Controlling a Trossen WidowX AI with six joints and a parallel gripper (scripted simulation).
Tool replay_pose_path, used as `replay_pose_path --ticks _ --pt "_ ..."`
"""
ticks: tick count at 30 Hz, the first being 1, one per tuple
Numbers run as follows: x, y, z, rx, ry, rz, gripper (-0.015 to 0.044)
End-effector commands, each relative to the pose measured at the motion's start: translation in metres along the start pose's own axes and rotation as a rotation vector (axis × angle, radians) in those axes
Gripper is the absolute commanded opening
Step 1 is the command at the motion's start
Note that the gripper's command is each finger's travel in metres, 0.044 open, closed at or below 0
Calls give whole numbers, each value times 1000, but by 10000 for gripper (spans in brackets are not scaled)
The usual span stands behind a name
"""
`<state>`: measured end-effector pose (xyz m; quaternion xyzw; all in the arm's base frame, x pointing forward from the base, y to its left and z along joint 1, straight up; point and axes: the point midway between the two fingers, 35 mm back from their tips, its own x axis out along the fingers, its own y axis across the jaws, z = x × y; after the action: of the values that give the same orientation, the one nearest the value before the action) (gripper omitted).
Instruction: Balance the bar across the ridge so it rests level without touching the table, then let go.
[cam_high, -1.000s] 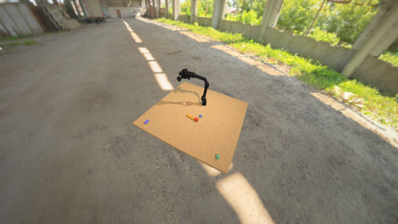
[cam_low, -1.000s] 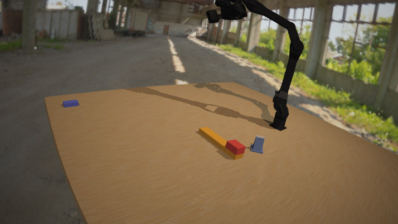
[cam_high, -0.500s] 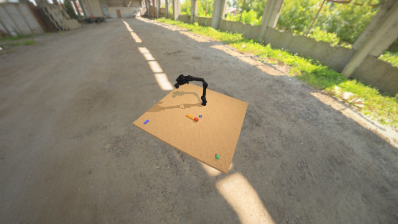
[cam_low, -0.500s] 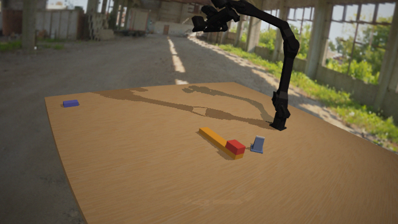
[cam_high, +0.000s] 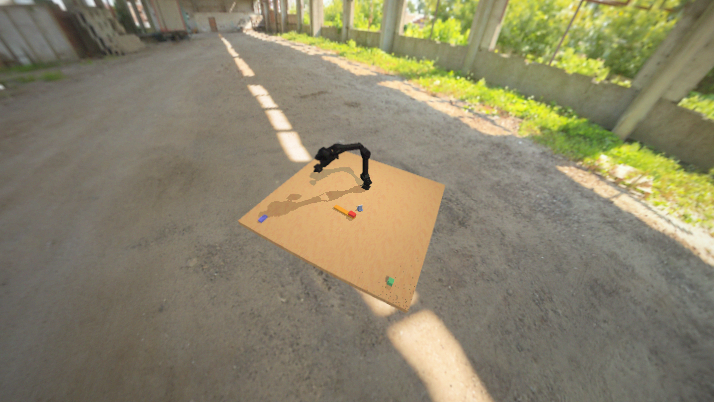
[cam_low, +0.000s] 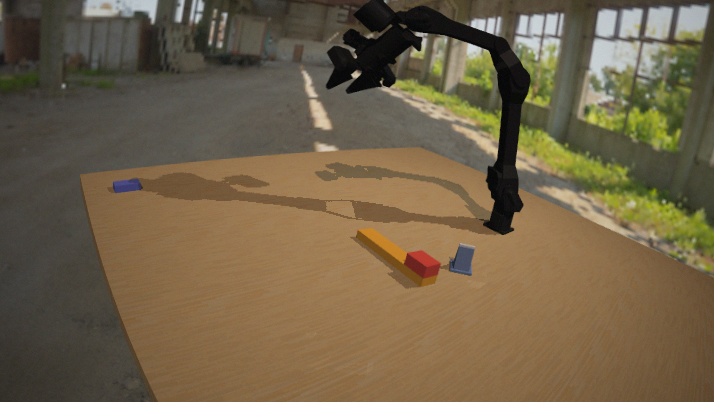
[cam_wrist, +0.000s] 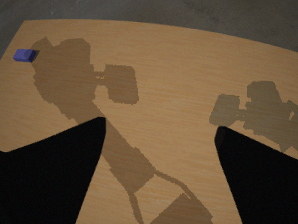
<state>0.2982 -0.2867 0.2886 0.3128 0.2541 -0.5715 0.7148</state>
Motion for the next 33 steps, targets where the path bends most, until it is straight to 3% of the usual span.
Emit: replay_pose_path --ticks 1,17,33 --pt "6 17 -28 21 83 17 315" --pt "-8 73 -157 133 436 5 315" --pt "-48 85 -282 224 712 -211 315"
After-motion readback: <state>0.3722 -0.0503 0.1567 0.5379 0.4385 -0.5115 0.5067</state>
